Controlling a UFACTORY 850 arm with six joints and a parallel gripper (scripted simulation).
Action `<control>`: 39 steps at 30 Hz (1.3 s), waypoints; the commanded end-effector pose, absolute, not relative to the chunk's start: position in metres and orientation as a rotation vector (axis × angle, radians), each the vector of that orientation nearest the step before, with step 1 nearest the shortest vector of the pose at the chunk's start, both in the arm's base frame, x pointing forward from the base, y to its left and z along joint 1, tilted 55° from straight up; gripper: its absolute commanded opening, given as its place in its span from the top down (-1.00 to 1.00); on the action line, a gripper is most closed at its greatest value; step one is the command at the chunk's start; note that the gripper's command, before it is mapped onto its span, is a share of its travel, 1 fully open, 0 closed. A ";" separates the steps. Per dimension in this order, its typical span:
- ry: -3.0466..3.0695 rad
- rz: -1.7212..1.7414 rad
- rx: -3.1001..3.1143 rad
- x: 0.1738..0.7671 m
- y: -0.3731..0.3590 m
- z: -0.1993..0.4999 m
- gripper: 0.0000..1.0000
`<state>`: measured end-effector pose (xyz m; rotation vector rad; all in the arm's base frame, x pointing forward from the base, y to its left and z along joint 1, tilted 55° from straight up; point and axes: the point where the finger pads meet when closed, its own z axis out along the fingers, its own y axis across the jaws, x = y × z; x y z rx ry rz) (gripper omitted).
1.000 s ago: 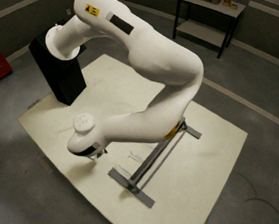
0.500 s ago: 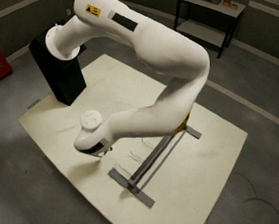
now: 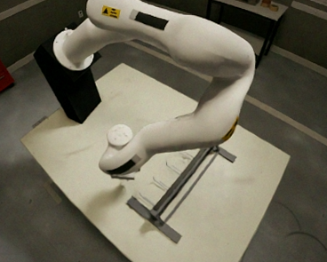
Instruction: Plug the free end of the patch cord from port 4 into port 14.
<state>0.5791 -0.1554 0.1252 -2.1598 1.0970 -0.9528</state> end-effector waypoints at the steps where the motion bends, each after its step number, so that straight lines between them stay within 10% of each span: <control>1: 1.027 -0.999 -2.232 0.581 -0.143 0.137 1.00; 39: 0.483 -1.242 -2.638 0.592 -0.064 0.212 1.00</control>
